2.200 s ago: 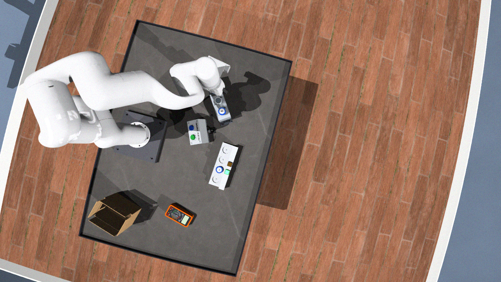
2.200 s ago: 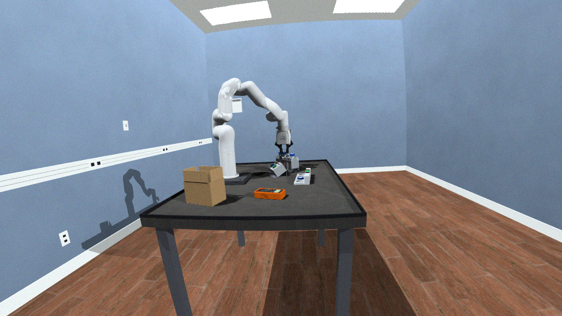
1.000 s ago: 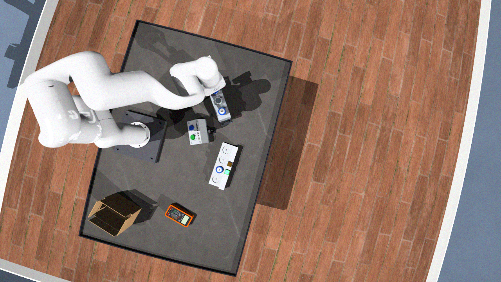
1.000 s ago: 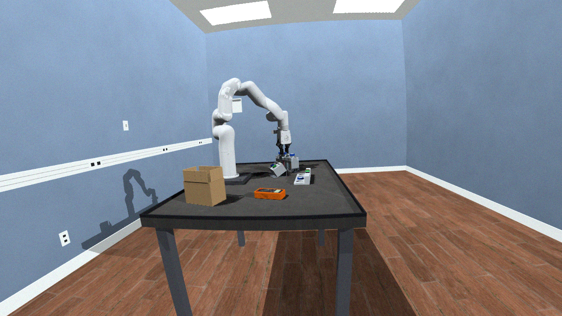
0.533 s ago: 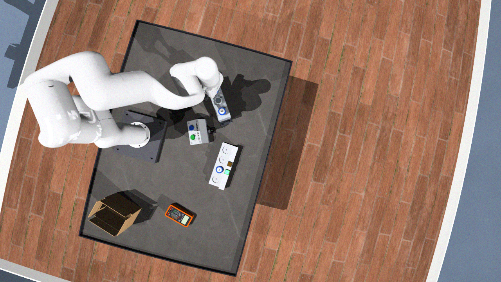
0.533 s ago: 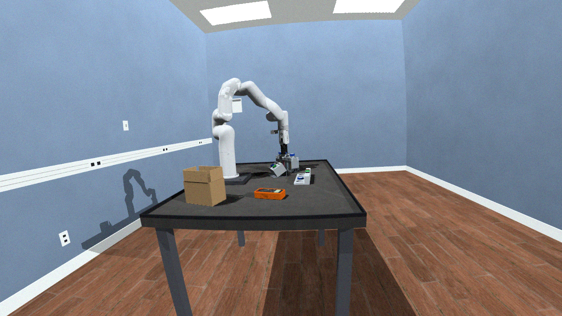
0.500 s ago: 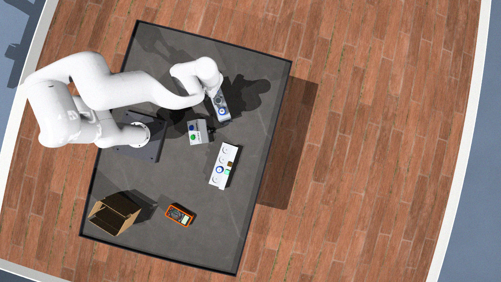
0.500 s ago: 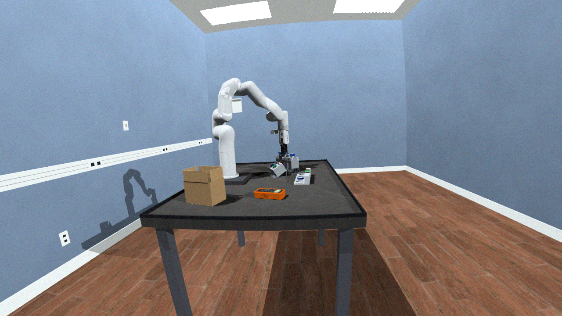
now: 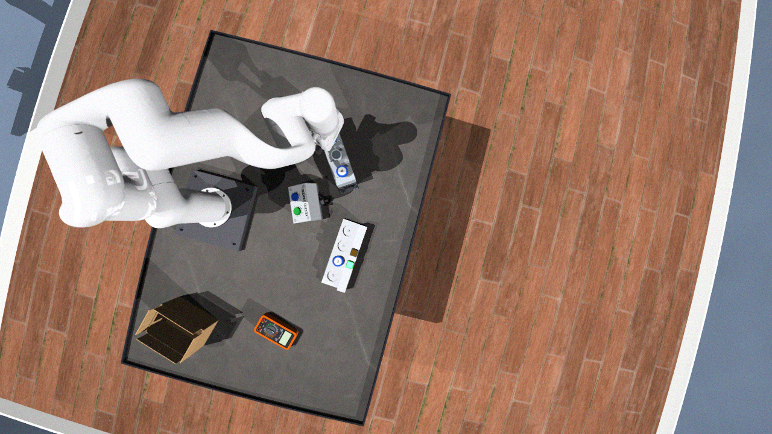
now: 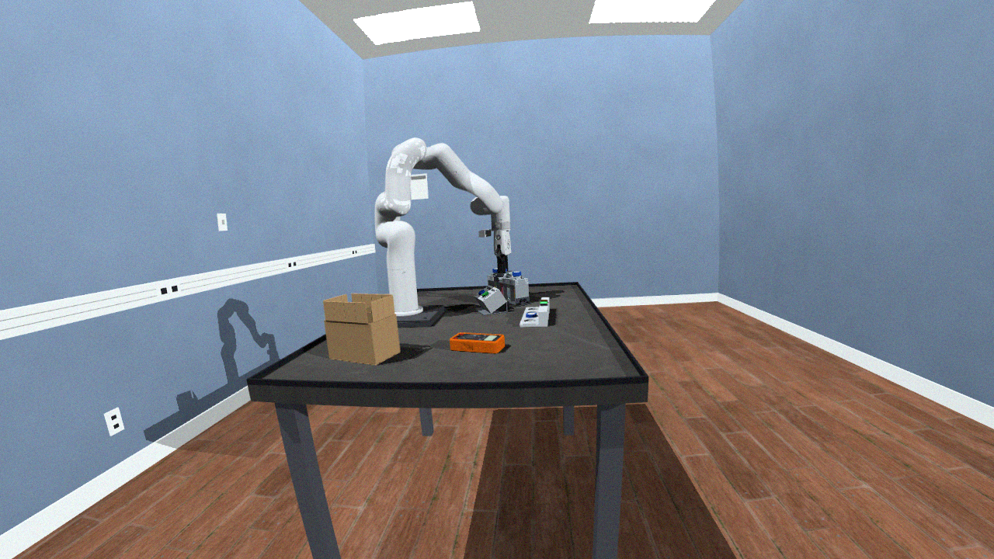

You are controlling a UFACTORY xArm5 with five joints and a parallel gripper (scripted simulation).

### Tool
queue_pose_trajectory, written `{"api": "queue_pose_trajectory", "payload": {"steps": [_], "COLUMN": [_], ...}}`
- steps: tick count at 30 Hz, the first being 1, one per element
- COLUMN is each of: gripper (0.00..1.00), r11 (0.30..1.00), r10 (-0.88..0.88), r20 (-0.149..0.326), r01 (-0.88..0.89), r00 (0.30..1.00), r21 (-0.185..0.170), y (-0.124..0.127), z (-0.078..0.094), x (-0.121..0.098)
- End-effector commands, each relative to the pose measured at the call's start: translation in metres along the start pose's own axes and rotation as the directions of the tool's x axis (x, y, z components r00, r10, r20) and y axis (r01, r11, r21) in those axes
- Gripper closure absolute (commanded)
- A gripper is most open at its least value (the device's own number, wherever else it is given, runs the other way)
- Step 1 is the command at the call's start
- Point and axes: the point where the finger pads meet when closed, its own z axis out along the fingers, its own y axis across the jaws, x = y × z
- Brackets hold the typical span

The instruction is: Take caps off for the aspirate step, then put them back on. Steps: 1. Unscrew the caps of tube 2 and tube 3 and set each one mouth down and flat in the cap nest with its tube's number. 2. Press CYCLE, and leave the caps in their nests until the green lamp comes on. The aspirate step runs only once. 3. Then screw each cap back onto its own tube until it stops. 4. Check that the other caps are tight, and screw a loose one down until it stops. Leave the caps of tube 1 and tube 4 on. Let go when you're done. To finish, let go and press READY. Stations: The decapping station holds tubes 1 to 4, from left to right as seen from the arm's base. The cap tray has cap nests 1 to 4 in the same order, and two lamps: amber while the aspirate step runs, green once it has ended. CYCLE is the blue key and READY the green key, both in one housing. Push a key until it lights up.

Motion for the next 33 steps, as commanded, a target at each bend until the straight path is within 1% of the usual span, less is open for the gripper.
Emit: {"api": "queue_pose_trajectory", "payload": {"steps": [1, 4, 8, 10, 14, 20, 25, 27, 28, 33], "gripper": [1.0, 1.0, 1.0, 1.0, 1.0, 1.0, 1.0, 1.0, 1.0, 1.0], "r11": [1.0, 0.989, 0.939, 0.939, 0.853, 0.663, 0.472, 0.472, 0.409, 0.17], "r10": [0.0, 0.149, 0.343, 0.343, 0.523, 0.748, 0.882, 0.882, 0.913, 0.985], "r20": [0.012, 0.013, 0.013, 0.013, 0.013, 0.012, 0.01, 0.01, 0.01, 0.007], "r01": [0.0, -0.149, -0.343, -0.343, -0.523, -0.748, -0.882, -0.882, -0.913, -0.985], "r00": [1.0, 0.989, 0.939, 0.939, 0.853, 0.663, 0.471, 0.471, 0.409, 0.17], "r21": [0.005, 0.003, 0.001, 0.001, -0.002, -0.006, -0.008, -0.008, -0.009, -0.011], "y": [0.0009, 0.0009, 0.0009, 0.0009, 0.0009, 0.0009, 0.0009, 0.0009, 0.0009, 0.0009], "z": [-0.0012, -0.001, -0.0009, -0.0009, -0.0007, -0.0004, -0.0002, -0.0002, -0.0002, 0.0001], "x": [-0.0006, -0.0006, -0.0006, -0.0006, -0.0006, -0.0006, -0.0006, -0.0006, -0.0006, -0.0006]}}
